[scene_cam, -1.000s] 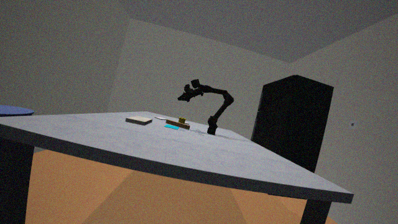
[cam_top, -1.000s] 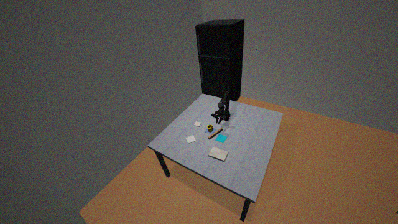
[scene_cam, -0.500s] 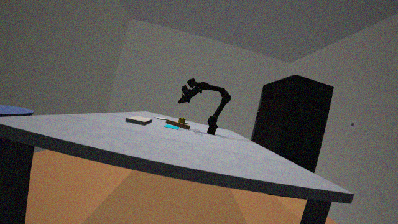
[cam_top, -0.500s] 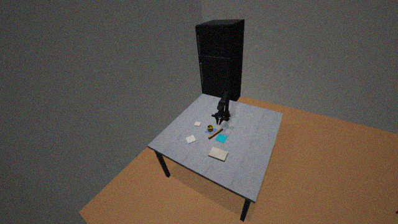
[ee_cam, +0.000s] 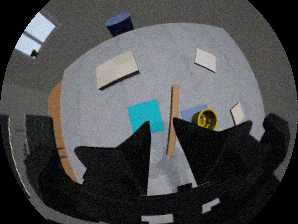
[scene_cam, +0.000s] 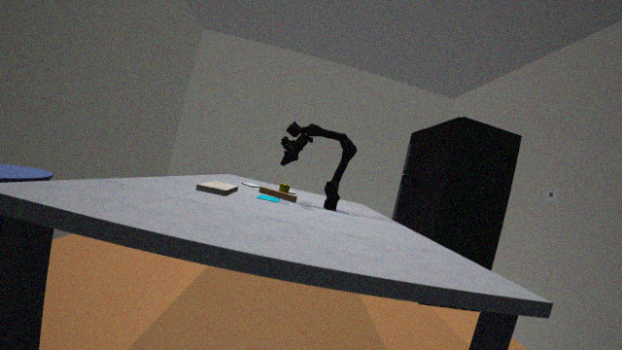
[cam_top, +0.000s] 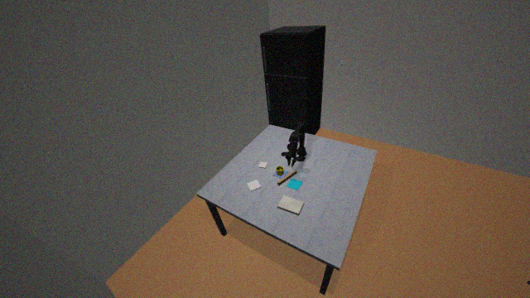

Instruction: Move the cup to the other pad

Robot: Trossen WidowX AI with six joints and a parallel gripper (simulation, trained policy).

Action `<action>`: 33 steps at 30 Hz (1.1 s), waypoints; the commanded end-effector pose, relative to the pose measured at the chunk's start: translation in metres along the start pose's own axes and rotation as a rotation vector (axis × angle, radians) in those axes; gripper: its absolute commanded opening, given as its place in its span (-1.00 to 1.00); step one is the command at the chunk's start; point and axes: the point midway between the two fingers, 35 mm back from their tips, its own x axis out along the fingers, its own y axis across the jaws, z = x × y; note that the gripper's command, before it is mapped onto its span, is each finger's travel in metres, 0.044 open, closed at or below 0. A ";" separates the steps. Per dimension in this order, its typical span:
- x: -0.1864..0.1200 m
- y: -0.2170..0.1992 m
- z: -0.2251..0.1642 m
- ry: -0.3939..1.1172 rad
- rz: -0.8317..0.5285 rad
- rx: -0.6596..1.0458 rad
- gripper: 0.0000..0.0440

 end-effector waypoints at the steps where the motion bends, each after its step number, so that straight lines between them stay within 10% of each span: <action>1: 0.003 -0.004 -0.003 0.053 -0.025 -0.013 -0.36; 33: 0.040 -0.063 -0.032 0.449 -0.157 -0.111 -0.41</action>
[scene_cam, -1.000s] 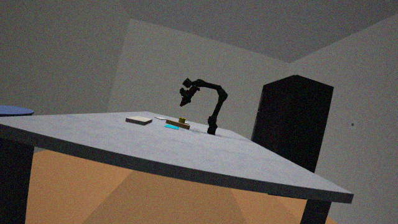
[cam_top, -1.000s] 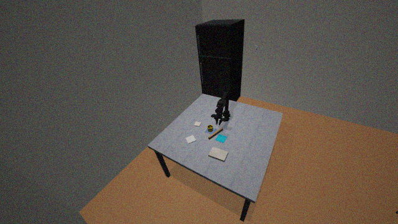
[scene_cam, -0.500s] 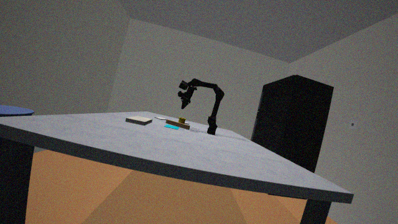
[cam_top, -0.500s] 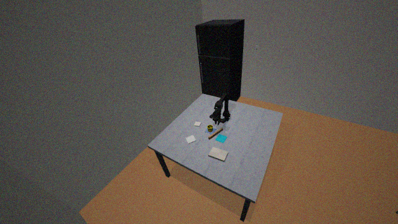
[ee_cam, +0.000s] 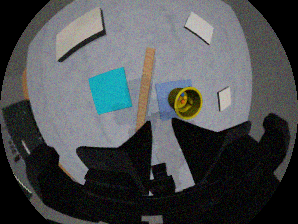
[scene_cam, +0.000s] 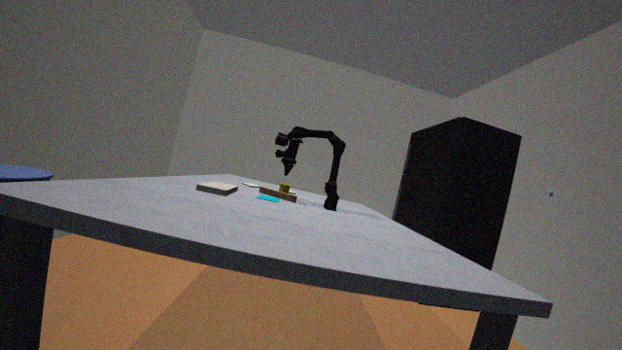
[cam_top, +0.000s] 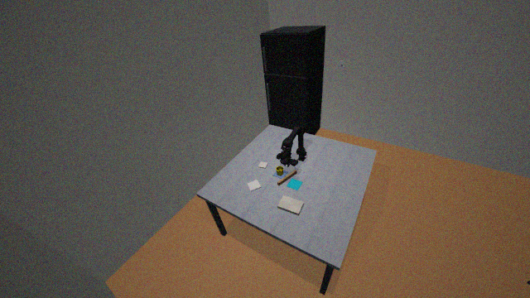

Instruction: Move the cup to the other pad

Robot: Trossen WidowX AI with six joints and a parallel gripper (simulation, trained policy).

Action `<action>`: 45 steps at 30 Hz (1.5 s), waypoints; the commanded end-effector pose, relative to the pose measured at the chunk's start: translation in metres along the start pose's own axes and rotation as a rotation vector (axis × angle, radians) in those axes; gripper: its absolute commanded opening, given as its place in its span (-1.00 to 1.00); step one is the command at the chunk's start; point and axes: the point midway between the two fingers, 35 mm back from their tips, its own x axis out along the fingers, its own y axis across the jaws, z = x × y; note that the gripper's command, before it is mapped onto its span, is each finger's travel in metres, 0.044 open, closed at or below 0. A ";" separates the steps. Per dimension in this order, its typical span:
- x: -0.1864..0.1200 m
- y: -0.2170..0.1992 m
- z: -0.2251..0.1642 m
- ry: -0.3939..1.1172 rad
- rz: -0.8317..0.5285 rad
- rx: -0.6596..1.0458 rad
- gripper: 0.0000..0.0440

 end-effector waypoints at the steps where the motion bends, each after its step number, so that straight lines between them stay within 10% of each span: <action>1: 0.010 -0.007 -0.002 0.037 -0.013 -0.012 -0.41; 33: 0.109 -0.043 -0.015 0.166 0.003 -0.172 -0.17; 41: 0.122 -0.045 -0.017 0.174 0.015 -0.285 -0.98; 45: 0.117 -0.046 -0.013 0.162 0.022 -0.323 -1.00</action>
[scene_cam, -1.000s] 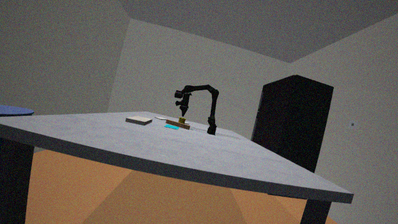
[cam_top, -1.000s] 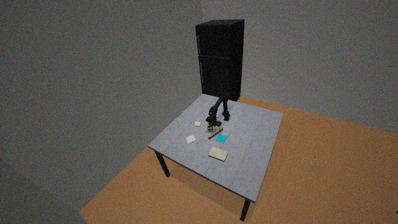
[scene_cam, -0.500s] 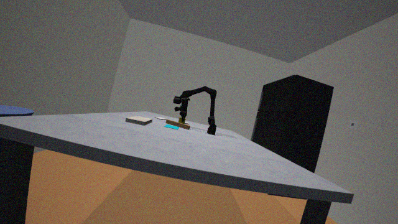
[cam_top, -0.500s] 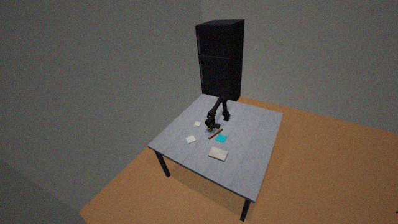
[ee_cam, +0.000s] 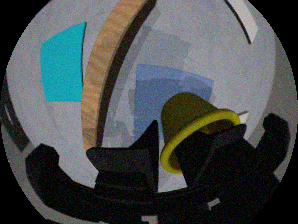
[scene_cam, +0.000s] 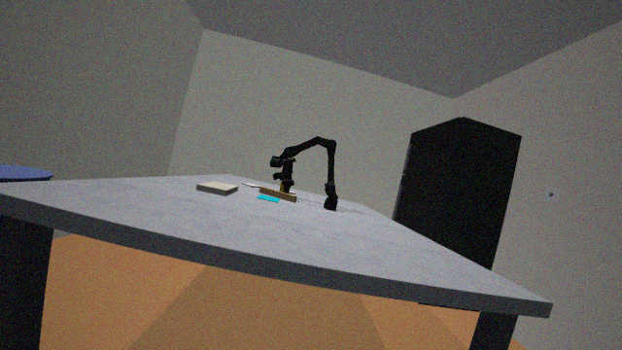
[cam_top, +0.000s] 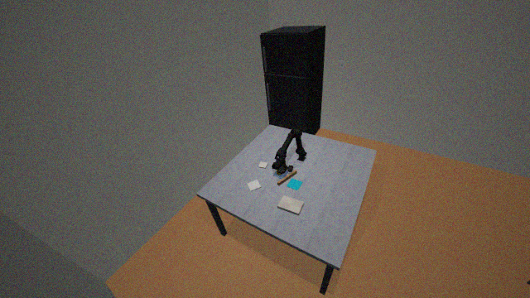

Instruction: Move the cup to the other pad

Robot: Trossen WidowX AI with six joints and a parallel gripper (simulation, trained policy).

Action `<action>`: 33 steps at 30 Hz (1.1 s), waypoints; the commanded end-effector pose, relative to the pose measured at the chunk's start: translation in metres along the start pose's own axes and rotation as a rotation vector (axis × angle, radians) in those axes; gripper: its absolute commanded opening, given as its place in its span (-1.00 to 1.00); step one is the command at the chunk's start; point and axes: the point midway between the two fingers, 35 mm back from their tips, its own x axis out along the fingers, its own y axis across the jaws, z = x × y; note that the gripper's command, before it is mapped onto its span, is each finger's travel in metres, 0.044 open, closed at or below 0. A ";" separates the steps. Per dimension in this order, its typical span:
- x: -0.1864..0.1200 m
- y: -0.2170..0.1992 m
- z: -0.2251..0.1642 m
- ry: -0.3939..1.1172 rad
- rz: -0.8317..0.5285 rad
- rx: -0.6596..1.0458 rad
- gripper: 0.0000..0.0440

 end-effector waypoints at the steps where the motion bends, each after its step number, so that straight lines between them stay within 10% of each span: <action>1: -0.004 -0.001 0.003 -0.011 0.007 -0.039 -0.99; 33: -0.084 0.035 0.056 -0.176 -0.026 -0.170 -1.00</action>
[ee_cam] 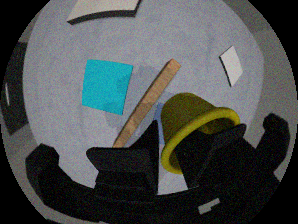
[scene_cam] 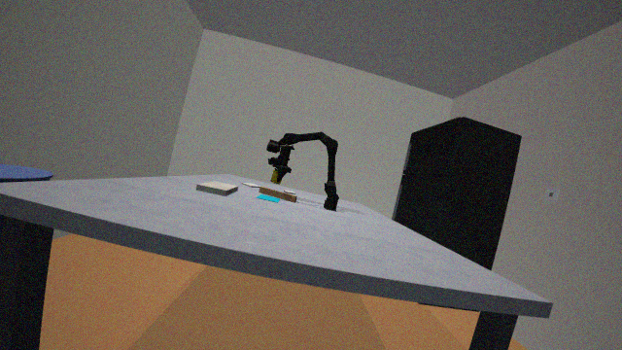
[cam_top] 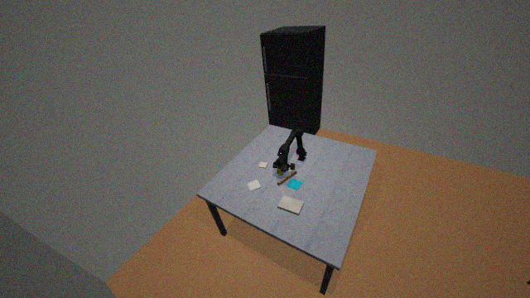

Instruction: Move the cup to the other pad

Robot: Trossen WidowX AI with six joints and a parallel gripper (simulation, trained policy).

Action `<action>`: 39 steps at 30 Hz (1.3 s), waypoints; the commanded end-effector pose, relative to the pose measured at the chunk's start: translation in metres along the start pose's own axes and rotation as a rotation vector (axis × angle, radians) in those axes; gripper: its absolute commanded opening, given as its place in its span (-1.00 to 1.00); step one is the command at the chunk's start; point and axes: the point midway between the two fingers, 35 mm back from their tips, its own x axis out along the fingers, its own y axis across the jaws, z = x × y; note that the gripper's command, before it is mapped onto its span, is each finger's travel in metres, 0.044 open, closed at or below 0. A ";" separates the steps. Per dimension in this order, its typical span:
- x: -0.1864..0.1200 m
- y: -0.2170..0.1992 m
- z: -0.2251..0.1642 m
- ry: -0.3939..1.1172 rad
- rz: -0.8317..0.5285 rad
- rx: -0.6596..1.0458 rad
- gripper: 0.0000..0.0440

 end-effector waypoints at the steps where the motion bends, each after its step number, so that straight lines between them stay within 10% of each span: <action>1: -0.005 0.008 0.011 -0.023 -0.001 -0.008 -1.00; 39: 0.032 0.122 0.071 -0.127 -0.009 -0.082 -0.99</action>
